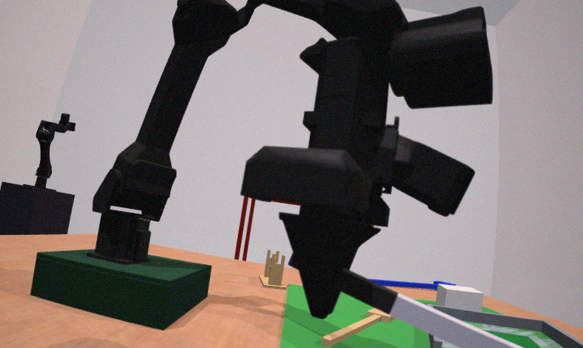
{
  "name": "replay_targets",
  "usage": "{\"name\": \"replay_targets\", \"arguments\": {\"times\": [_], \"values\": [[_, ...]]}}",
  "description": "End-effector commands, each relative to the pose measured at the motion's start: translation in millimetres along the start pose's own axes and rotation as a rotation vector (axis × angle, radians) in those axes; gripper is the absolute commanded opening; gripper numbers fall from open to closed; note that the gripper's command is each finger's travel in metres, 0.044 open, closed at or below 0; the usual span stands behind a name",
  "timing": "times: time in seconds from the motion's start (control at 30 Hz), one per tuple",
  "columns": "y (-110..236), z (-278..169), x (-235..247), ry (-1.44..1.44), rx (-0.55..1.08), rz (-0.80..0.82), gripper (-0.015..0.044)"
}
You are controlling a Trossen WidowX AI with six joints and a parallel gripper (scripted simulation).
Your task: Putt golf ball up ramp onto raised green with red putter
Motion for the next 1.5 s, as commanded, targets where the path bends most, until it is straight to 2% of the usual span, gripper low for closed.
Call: {"name": "replay_targets", "arguments": {"times": [0.0, 0.23, 0.67, 1.03, 1.27, 1.47], "values": [[0.5, -0.2, -2.9, 0.0, -0.002, -0.002, 0.0], [-2.7, -7.5, -28.9, -0.004, -0.003, -0.009, 0.0], [-4.3, -7.2, -24.9, -0.004, 0.0, -0.002, 0.0], [-2.7, 28.3, 102.1, -0.004, -0.006, 0.002, 0.0], [2.3, 28.9, 104.1, -0.004, -0.006, 0.002, 0.0], [31.4, 29.7, 103.7, -0.004, -0.006, 0.002, 0.0]]}}
Point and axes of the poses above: the point midway between the two fingers, 35 mm back from their tips, its own y axis back along the fingers, its own x axis across the jaws, z = x × y, the point moved 3 cm from there along y, back along the fingers, and after that the axes turned 15 degrees about y, right-handed, at the moved point
